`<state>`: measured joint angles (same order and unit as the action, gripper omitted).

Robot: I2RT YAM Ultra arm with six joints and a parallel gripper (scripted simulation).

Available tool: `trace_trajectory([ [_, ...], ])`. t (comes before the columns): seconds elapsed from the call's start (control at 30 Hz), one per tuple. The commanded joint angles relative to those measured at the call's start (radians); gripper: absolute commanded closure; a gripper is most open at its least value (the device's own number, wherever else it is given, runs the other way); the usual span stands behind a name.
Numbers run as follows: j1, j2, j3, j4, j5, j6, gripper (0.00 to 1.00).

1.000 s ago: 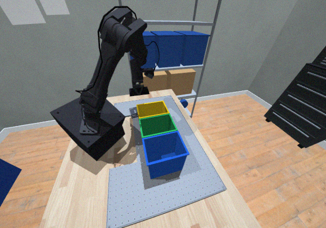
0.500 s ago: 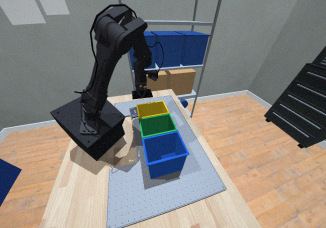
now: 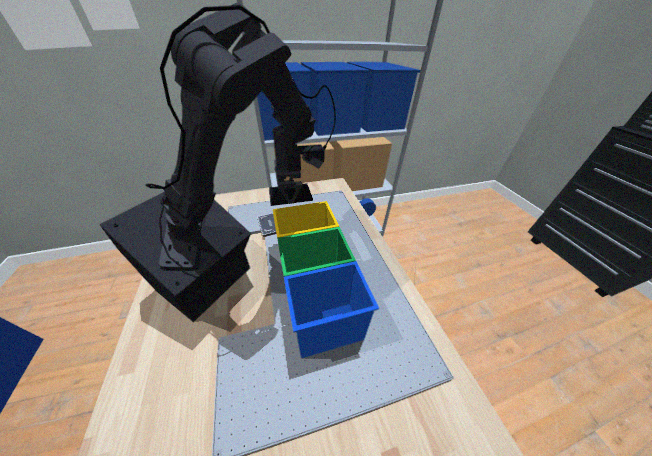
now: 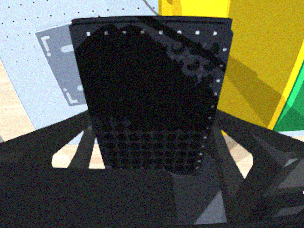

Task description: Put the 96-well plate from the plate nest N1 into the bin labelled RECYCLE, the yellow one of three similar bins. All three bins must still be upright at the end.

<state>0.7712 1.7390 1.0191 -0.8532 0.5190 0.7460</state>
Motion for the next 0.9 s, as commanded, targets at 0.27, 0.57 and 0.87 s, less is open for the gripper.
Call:
trace_trajectory([
  [0.27, -0.080, -0.104, -0.034, 0.001, -0.003, -0.126, 1.00],
  [0.57, -0.162, -0.157, -0.029, -0.011, -0.014, -0.221, 1.00],
  [0.87, -0.250, -0.224, -0.033, 0.010, -0.024, -0.320, 1.00],
])
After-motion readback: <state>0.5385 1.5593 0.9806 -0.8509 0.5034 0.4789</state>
